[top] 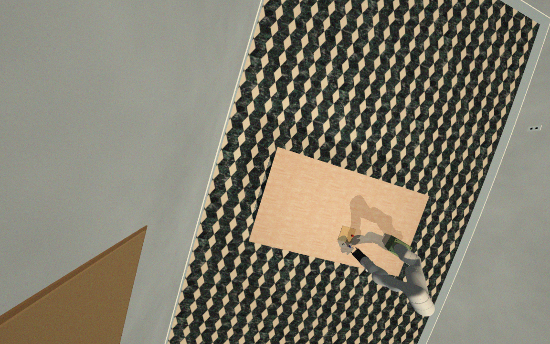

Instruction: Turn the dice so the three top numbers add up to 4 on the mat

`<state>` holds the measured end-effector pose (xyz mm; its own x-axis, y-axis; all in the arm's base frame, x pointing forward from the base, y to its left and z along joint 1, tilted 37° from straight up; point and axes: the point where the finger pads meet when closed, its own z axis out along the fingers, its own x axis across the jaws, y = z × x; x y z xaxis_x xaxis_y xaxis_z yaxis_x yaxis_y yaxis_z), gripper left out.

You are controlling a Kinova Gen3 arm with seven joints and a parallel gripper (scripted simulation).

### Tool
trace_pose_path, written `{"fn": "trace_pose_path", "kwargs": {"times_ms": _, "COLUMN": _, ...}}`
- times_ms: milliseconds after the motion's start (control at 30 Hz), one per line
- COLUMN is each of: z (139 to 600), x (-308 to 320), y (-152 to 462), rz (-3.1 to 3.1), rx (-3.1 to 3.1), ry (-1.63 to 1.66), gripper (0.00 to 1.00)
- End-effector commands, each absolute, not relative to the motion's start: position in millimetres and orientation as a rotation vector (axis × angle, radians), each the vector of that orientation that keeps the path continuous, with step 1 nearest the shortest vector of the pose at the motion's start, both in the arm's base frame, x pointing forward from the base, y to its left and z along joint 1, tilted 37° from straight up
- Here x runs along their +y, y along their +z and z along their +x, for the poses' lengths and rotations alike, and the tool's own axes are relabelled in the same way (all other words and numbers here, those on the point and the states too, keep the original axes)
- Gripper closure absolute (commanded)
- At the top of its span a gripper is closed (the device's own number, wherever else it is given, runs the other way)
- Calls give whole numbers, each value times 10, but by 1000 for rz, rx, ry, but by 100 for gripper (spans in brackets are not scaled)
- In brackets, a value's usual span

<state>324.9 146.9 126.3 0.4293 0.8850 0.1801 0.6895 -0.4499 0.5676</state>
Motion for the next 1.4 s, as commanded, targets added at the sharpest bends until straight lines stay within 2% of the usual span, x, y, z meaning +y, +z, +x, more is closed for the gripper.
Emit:
{"fn": "trace_pose_path", "kwargs": {"times_ms": 0, "z": 3238, "x": 1499, "y": 1226, "rz": 2275, "rx": 1331, "ry": 647, "gripper": 0}}
{"fn": "trace_pose_path", "kwargs": {"times_ms": 300, "z": 3236, "x": 1520, "y": 1217, "rz": 2286, "rx": 1317, "ry": 651, "gripper": 0}}
{"fn": "trace_pose_path", "kwargs": {"times_ms": 333, "z": 3236, "x": 1520, "y": 1217, "rz": 2286, "rx": 1317, "ry": 651, "gripper": 36}}
{"fn": "trace_pose_path", "kwargs": {"times_ms": 1367, "z": 3236, "x": 1520, "y": 1217, "rz": 2286, "rx": 1317, "ry": 651, "gripper": 36}}
